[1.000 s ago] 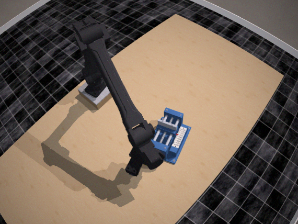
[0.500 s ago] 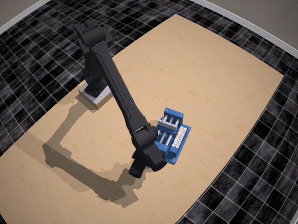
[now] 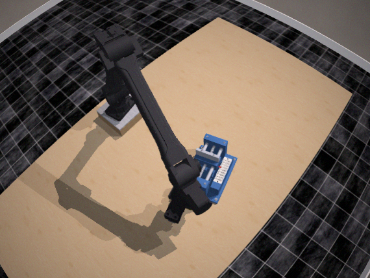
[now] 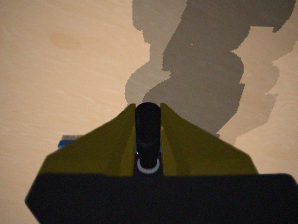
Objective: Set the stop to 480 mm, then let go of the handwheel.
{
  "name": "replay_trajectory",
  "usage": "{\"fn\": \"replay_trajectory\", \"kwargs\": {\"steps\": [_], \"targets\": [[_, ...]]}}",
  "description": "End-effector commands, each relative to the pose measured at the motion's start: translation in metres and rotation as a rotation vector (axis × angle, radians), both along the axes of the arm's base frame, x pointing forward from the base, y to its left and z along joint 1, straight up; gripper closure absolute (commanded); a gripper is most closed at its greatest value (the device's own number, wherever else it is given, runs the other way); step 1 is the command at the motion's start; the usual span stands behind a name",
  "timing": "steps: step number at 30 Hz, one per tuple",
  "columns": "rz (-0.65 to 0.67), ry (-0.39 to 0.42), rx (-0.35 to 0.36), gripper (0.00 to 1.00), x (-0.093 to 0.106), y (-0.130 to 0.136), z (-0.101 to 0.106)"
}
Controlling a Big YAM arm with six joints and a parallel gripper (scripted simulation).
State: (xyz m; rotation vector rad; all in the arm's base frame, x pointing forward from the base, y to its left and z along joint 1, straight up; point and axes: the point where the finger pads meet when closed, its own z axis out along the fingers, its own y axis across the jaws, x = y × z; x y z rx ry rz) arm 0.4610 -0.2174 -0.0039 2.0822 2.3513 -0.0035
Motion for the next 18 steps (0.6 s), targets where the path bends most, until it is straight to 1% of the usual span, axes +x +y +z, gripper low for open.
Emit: {"fn": "replay_trajectory", "kwargs": {"steps": [1,2,3,5,9,18], "targets": [[0.002,-0.039,-0.017,0.94,0.031,-0.003,0.01],[0.002,-0.039,-0.017,0.94,0.031,-0.003,0.01],[0.002,-0.058,-0.025,0.94,0.037,-0.005,0.011],[0.002,-0.04,-0.016,0.94,0.036,-0.002,0.013],[0.002,-0.056,-0.021,0.94,0.046,-0.002,0.016],[0.002,-0.05,-0.018,0.94,0.047,-0.001,0.017]]}}
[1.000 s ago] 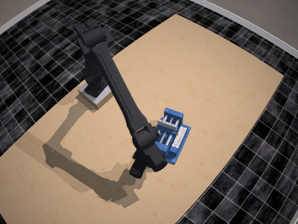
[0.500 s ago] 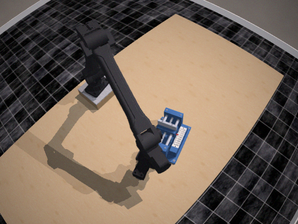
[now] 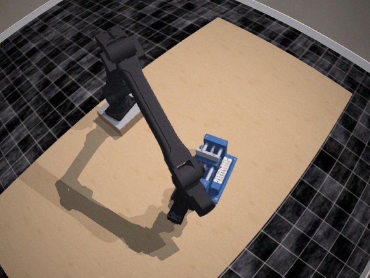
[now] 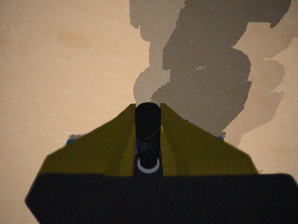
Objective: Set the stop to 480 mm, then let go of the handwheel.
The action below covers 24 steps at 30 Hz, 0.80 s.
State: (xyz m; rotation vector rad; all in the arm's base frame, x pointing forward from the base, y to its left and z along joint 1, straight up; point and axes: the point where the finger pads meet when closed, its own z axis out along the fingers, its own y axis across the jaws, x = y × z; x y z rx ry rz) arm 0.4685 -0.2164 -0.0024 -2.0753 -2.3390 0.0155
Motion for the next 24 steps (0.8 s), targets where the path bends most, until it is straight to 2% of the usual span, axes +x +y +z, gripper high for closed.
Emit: {"fn": "replay_trajectory", "kwargs": {"steps": [1,18,24], "targets": [[0.004,-0.066,-0.023,0.94,0.039,-0.002,0.016],[0.004,-0.069,-0.023,0.94,0.047,-0.001,0.022],[0.004,-0.078,-0.027,0.94,0.056,-0.001,0.026]]}}
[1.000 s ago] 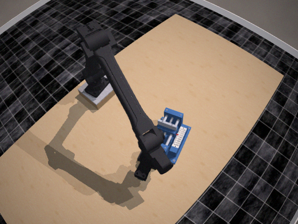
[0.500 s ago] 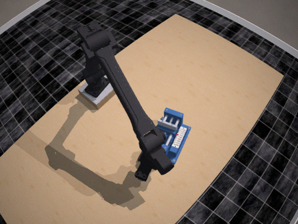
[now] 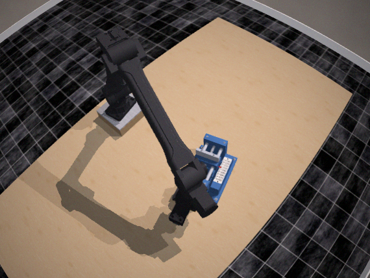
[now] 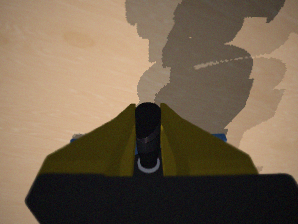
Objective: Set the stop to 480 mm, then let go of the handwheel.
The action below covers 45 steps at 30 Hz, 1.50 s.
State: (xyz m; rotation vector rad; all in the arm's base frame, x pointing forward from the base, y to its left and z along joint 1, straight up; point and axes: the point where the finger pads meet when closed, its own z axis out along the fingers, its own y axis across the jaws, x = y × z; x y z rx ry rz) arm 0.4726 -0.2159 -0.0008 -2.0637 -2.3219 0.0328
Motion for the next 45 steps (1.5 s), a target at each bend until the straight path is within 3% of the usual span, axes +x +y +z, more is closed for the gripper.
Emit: {"fn": "replay_trajectory", "kwargs": {"steps": [1,14,19,39,42,45], "targets": [[0.006,-0.101,-0.032,0.94,0.053,-0.001,0.025],[0.006,-0.09,-0.027,0.94,0.052,0.0,0.03],[0.006,-0.113,-0.037,0.94,0.055,0.0,0.05],[0.006,-0.117,-0.038,0.94,0.065,0.001,0.057],[0.006,-0.122,-0.04,0.94,0.062,0.002,0.072],[0.006,-0.121,-0.04,0.94,0.061,0.002,0.074]]}}
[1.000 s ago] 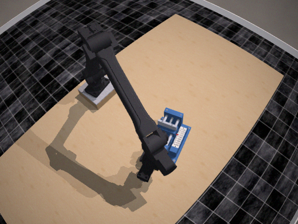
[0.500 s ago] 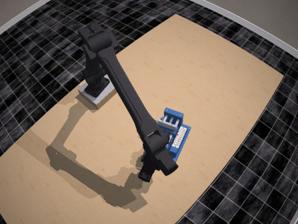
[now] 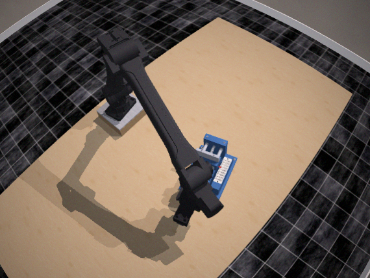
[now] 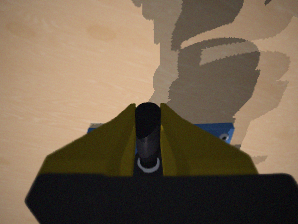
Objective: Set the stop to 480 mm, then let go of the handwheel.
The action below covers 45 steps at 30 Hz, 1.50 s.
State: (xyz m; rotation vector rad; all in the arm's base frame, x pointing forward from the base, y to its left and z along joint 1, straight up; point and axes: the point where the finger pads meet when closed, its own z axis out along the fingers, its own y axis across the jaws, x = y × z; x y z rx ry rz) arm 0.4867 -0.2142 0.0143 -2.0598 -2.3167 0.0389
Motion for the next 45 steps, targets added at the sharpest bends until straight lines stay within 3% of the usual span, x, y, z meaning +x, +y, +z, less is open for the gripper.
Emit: {"fn": "replay_trajectory", "kwargs": {"steps": [1,7,17,23,25,28,31,40,45], "targets": [[0.007,-0.129,-0.041,0.94,0.046,0.0,0.061],[0.007,-0.129,-0.041,0.94,0.042,0.0,0.075],[0.007,-0.129,-0.042,0.94,0.038,-0.001,0.081],[0.012,-0.128,-0.044,0.94,0.021,-0.011,0.094],[0.014,-0.108,-0.035,0.94,0.012,-0.005,0.088],[0.017,-0.131,-0.044,0.94,0.019,-0.004,0.089],[0.014,-0.097,-0.03,0.94,0.001,-0.004,0.076],[0.006,-0.078,-0.023,0.94,-0.027,-0.009,0.074],[0.019,-0.079,-0.025,0.94,-0.026,-0.004,0.076]]}}
